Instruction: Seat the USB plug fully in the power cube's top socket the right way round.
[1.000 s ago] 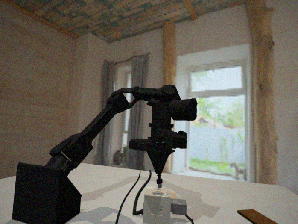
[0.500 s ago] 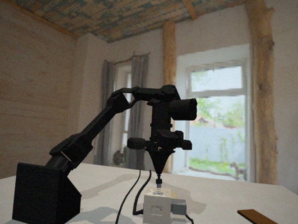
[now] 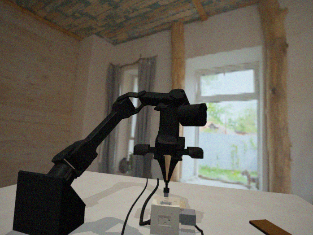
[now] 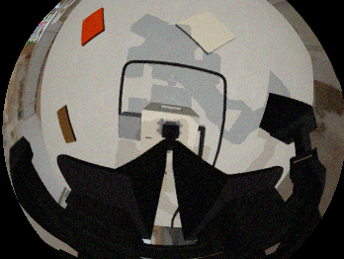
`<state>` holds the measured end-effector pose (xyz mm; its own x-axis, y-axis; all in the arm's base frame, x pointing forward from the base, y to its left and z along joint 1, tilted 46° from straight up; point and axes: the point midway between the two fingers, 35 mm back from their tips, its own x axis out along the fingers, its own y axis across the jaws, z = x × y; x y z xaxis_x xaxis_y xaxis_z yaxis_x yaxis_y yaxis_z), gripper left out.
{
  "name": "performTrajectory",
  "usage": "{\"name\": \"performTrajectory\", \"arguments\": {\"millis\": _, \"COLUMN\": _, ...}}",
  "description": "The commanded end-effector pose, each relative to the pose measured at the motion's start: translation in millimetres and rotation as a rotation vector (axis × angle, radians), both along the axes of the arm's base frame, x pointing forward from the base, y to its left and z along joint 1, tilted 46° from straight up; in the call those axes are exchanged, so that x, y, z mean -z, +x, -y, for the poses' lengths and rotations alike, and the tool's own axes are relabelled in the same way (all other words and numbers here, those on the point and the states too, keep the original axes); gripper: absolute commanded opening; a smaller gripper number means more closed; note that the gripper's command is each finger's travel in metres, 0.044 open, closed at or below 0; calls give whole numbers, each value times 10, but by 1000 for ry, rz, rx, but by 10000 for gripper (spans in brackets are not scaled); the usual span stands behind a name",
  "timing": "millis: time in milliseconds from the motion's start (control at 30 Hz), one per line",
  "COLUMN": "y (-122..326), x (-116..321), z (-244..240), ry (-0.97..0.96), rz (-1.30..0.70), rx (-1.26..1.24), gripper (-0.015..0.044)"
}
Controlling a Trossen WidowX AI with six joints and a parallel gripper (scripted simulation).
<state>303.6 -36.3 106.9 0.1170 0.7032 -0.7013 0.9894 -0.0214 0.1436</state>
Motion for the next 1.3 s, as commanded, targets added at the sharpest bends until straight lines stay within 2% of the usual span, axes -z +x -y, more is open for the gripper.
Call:
{"name": "performTrajectory", "arguments": {"millis": 0, "y": 0, "x": 2, "z": 1, "ry": 6, "rz": -42, "rx": 42, "gripper": 0}}
{"name": "performTrajectory", "arguments": {"millis": 1267, "y": 5, "x": 9, "z": -33, "ry": 26, "rz": -37, "rx": 38, "gripper": 0}}
